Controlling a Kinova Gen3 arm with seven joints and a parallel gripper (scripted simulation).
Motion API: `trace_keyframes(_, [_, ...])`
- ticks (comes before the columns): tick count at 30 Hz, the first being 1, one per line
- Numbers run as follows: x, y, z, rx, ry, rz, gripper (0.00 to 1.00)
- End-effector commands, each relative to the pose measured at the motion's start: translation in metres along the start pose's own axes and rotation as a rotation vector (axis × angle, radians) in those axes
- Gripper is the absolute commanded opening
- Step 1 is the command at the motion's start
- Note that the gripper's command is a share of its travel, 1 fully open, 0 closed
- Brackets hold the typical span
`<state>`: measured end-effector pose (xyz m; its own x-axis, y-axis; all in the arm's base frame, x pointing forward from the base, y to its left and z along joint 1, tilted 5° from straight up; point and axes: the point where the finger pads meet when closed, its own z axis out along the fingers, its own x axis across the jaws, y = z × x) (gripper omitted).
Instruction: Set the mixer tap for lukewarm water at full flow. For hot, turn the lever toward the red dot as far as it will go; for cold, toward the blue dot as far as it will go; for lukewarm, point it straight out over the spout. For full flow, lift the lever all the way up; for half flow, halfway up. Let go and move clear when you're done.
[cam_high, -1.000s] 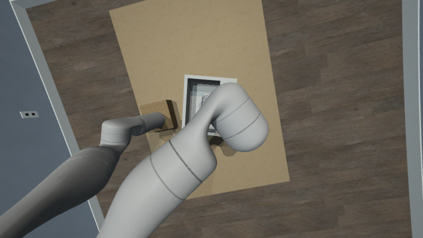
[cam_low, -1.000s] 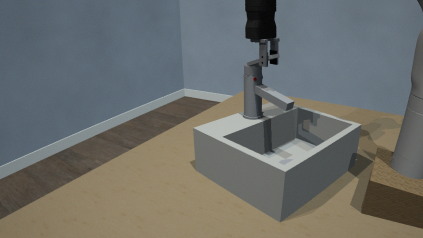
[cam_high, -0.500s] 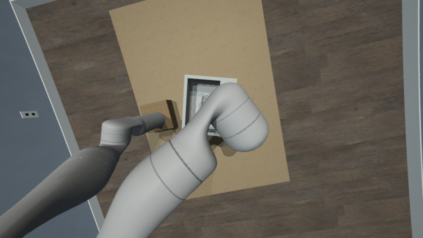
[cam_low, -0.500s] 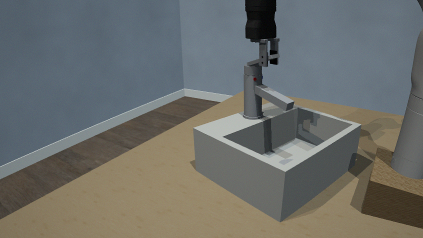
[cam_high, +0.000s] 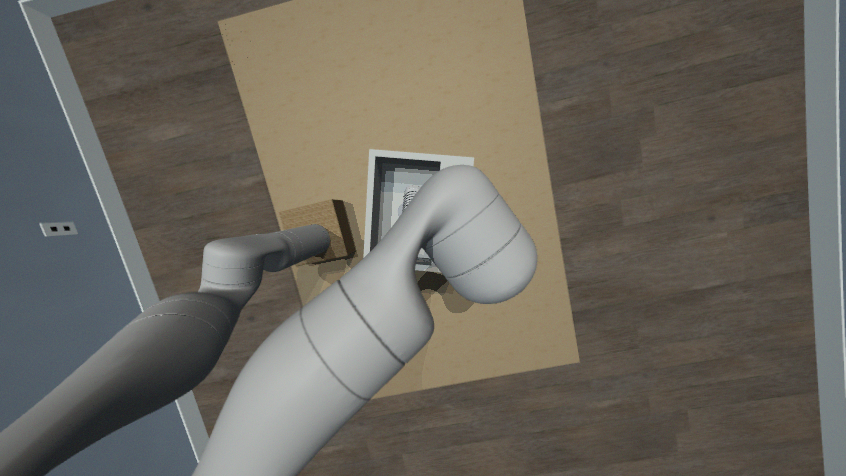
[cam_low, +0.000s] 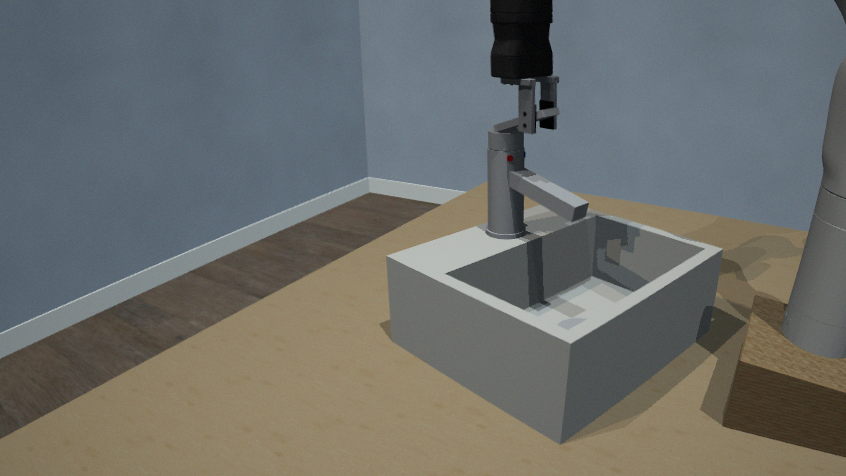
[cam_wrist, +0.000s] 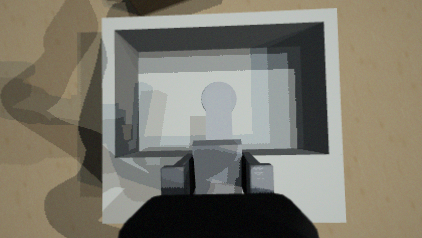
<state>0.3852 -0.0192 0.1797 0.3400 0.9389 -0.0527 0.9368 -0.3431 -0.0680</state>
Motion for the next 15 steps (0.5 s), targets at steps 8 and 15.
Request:
trace_keyframes(8, [0.0001, 0.0025, -0.0037, -0.002, 0.0, 0.0, 0.0])
trace_keyframes(15, [0.0001, 0.0025, -0.0037, -0.002, 0.0, 0.0, 0.0])
